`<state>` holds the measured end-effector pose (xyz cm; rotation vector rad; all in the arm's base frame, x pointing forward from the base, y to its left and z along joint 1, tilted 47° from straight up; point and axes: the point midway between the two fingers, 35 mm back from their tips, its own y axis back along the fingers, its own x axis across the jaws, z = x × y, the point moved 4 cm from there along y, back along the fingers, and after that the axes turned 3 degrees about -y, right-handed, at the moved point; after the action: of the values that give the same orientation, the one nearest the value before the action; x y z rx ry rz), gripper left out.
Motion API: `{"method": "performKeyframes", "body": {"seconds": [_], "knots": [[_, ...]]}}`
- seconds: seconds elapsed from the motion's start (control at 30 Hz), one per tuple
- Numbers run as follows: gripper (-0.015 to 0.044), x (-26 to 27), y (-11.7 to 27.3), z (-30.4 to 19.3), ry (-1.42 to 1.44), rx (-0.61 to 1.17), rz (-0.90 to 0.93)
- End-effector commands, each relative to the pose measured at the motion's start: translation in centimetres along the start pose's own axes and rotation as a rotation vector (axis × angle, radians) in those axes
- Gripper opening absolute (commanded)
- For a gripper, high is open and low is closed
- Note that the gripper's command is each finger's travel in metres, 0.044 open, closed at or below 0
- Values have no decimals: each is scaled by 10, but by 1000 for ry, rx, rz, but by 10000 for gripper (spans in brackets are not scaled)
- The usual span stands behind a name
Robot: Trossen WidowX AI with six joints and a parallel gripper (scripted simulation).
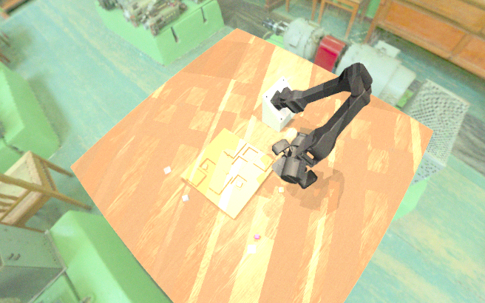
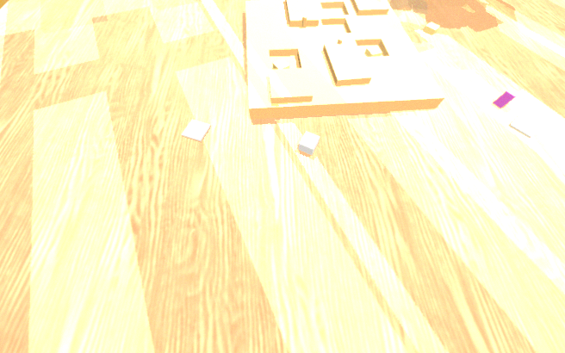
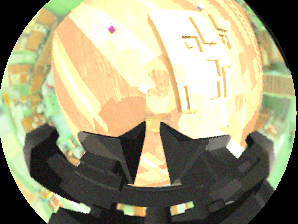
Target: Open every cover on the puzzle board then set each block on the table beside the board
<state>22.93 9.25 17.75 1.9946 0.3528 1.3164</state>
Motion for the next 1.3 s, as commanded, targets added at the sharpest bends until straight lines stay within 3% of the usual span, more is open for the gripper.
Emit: {"method": "performKeyframes", "body": {"seconds": [0.0,1.27], "knots": [[80,-1,-7,2,-9,-1,-8],[80,-1,-69,0,-10,0,-2]]}}
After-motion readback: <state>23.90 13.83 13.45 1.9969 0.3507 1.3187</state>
